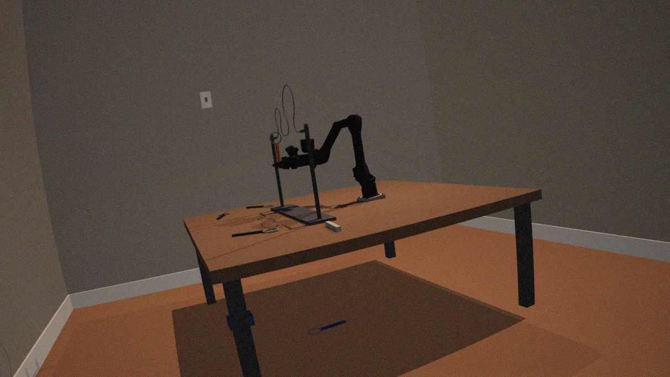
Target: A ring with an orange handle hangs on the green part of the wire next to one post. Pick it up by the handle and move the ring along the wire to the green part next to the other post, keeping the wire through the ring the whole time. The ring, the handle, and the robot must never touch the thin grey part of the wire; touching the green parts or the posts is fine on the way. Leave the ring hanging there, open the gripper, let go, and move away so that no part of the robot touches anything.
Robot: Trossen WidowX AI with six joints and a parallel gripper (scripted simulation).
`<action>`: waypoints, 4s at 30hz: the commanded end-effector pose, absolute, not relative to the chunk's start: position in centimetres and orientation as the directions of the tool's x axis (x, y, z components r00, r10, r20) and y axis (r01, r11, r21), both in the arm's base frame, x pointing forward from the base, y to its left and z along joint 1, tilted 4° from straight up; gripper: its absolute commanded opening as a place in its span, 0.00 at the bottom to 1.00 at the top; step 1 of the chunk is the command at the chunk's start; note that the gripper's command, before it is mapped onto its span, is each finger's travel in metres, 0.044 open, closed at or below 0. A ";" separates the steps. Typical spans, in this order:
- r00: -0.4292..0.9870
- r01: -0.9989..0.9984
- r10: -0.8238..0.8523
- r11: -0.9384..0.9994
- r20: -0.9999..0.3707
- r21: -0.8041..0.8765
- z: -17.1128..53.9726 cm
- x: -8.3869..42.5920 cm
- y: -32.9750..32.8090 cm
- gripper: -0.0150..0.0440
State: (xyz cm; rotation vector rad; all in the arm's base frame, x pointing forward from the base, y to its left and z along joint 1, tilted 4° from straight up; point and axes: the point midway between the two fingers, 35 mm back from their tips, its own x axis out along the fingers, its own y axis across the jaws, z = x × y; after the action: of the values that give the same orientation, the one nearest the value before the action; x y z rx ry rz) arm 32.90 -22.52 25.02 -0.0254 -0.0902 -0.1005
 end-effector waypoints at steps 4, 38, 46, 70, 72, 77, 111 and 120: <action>0.991 0.104 -0.103 0.994 0.091 -0.015 25.0 32.9 -21.7 0.00; 0.991 0.057 -0.098 0.919 0.086 0.389 26.3 33.6 -13.3 0.00; 0.999 0.037 -0.046 0.854 0.004 0.518 27.4 32.6 -11.1 0.00; 0.973 -0.005 0.184 0.612 -0.136 0.791 31.7 29.3 -6.6 0.00; 0.968 -0.009 0.209 0.587 -0.141 0.810 32.1 29.0 -6.4 0.00; 0.953 -0.017 0.264 0.529 -0.146 0.848 33.1 28.3 -5.9 0.00; 0.931 -0.054 0.364 0.138 0.000 0.989 39.4 27.4 -3.9 0.00; 0.943 -0.064 0.329 0.025 0.053 0.998 41.2 27.8 -3.5 0.00</action>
State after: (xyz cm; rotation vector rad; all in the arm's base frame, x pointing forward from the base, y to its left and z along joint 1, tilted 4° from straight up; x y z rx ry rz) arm 27.88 -3.58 40.29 1.4995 0.2341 0.2993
